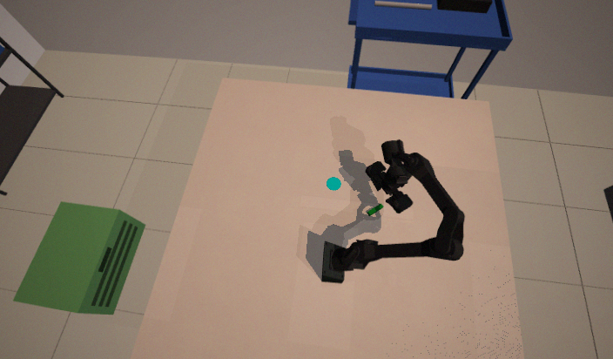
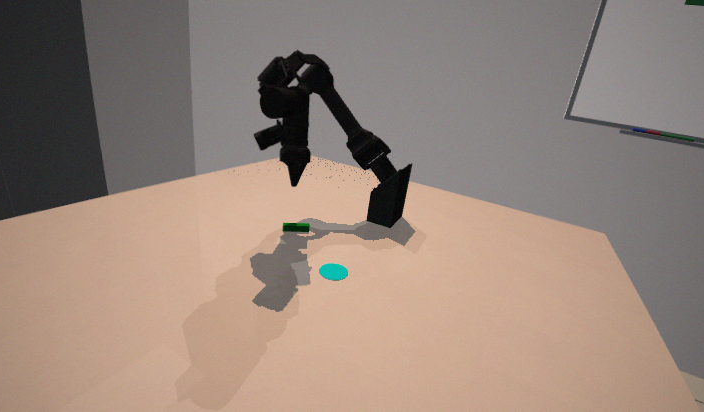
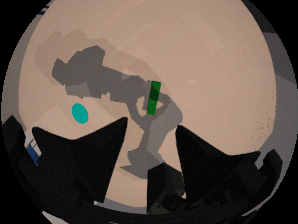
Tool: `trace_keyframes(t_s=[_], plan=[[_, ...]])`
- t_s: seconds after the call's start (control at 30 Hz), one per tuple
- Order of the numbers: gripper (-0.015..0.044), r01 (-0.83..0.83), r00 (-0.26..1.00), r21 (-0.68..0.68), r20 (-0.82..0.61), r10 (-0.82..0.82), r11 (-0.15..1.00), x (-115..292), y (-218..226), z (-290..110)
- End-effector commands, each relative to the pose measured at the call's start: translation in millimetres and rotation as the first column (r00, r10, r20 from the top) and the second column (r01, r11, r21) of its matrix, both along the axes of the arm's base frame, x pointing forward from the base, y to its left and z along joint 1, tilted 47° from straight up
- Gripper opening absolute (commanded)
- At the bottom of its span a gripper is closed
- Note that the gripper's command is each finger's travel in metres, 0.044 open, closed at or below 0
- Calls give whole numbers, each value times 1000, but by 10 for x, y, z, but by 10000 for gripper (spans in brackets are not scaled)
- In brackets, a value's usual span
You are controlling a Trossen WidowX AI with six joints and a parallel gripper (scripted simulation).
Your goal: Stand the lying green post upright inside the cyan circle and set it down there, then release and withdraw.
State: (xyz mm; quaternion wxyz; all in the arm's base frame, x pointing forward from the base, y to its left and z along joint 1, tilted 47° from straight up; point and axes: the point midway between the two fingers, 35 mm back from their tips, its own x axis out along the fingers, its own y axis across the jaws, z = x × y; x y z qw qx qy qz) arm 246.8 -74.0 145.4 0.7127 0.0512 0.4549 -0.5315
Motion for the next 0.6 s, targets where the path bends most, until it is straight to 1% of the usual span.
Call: trace_keyframes(t_s=[0.0,0.07,0.13,0.23,0.37,0.57], plan=[[233,-5,1000,-33,2,5,999,7,-73,62],[233,-5,1000,-32,2,5,999,12,-87,45],[233,-4,1000,-25,2,5,1000,49,-199,-84],[233,-4,1000,-20,3,4,1000,94,-491,-372],[233,-5,1000,-35,3,5,999,51,-881,-681],[233,-5,1000,-39,3,5,999,32,-946,-726]])
